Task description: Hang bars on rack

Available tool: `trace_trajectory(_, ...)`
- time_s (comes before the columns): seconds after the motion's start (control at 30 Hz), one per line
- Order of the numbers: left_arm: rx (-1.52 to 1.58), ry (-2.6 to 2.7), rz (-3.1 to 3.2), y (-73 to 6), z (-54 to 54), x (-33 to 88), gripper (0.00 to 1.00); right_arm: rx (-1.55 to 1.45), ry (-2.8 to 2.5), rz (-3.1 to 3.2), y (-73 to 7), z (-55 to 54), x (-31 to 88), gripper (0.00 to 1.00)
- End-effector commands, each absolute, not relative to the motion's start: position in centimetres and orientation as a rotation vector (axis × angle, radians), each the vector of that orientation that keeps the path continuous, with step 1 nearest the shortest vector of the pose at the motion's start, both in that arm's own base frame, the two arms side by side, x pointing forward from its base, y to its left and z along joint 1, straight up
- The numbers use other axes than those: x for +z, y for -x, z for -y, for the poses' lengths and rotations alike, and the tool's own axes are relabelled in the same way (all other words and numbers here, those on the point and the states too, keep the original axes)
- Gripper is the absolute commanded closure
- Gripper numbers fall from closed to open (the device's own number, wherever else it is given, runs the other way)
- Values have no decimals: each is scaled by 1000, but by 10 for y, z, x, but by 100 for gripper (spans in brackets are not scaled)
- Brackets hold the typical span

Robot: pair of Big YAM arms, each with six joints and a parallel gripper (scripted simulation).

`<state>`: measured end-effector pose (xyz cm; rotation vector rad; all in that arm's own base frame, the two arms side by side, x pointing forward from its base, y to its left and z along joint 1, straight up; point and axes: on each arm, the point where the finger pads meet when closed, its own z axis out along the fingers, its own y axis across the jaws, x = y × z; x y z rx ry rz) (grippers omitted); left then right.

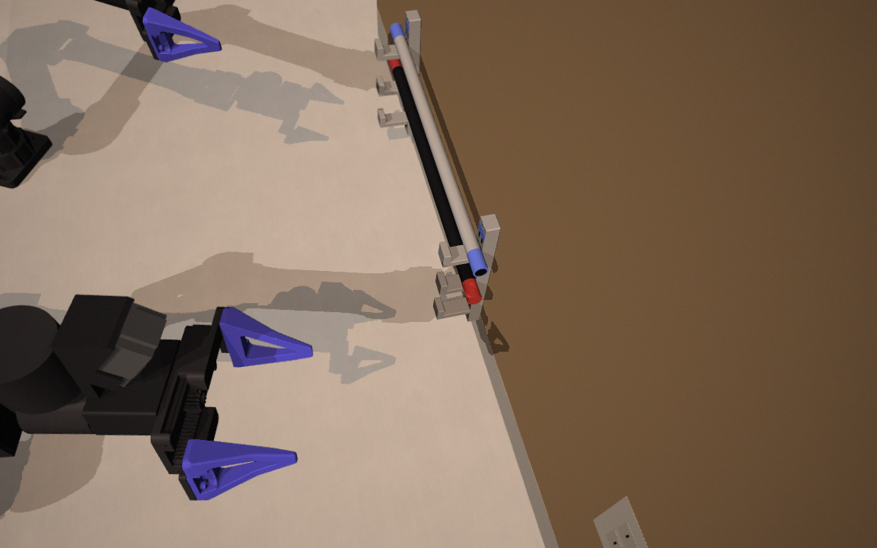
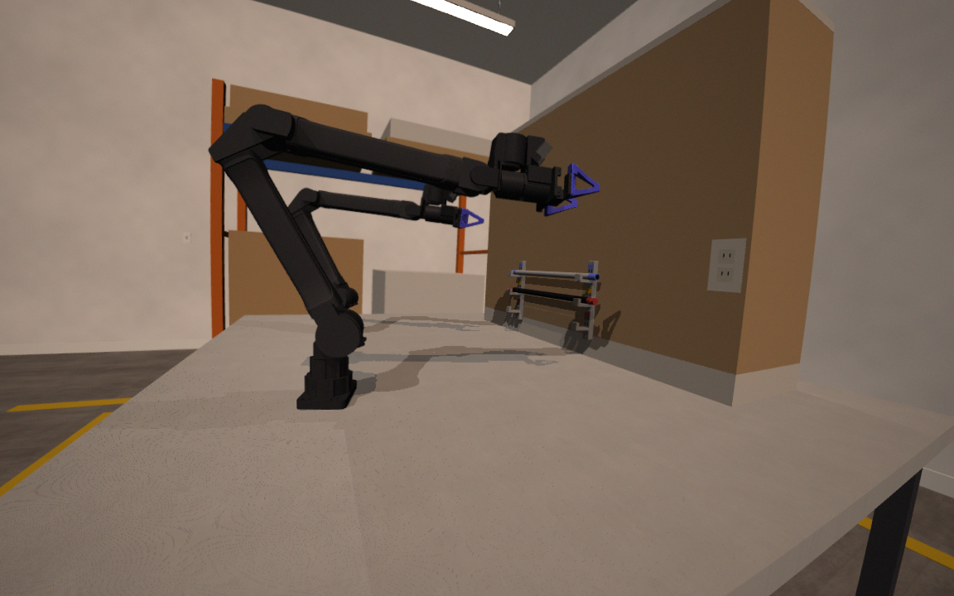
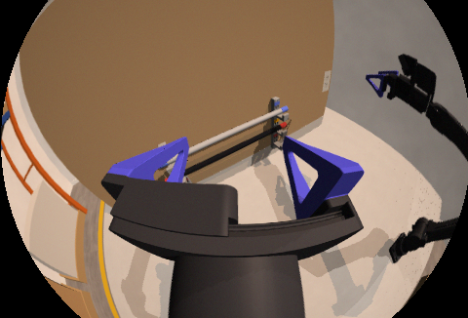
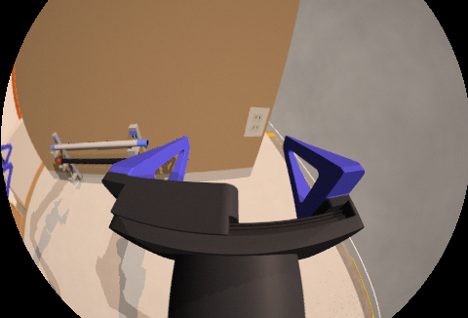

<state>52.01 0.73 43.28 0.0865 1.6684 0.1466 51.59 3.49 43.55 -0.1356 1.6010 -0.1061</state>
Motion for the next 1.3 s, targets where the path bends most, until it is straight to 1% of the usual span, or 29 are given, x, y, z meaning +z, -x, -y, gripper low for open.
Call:
trace_trajectory(0.0,216,-125,-1630,-522,-14,445,0,-148,196,-1543,-515,-47,445,0)
trace_trajectory(1.27,668,-389,-1683,-526,-42,368,0,-446,591,-1419,-506,-138,368,0)
